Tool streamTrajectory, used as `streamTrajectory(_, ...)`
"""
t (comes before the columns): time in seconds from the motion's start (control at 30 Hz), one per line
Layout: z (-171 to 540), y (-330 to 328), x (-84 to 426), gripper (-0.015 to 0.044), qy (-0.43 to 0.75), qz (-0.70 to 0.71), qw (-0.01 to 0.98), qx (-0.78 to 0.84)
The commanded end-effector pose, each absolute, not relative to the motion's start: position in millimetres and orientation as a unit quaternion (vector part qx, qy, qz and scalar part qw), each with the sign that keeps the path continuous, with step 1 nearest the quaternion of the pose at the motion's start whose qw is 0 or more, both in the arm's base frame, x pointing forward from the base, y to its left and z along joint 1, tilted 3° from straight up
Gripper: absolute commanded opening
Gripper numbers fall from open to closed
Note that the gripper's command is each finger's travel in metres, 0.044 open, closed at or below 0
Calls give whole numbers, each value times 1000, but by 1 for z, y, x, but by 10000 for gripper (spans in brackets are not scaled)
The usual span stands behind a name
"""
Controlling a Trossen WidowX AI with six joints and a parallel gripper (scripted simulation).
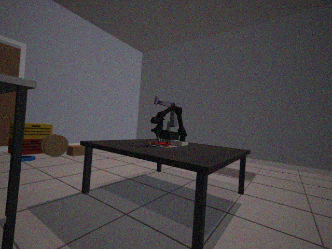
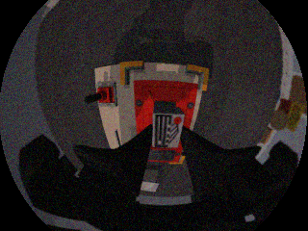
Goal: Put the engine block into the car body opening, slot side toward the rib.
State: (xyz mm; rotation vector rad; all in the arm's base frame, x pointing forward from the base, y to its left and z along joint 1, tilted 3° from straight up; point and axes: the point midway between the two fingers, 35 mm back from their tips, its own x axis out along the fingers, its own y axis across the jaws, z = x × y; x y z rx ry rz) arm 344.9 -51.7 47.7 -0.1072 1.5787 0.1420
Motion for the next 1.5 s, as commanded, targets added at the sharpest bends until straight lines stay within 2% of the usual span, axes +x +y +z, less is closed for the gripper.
streamTrajectory(0.0, 47, -53, 345, 159, 705, 100, 697, -87)
streamTrajectory(0.33, 47, -53, 345, 159, 705, 93, 698, -81)
streamTrajectory(0.73, 46, -53, 345, 159, 711, 13, 703, -2)
streamTrajectory(1.13, 44, -52, 345, 159, 705, 96, 698, -83)
streamTrajectory(1.47, 41, -52, 345, 159, 710, 49, 702, -37)
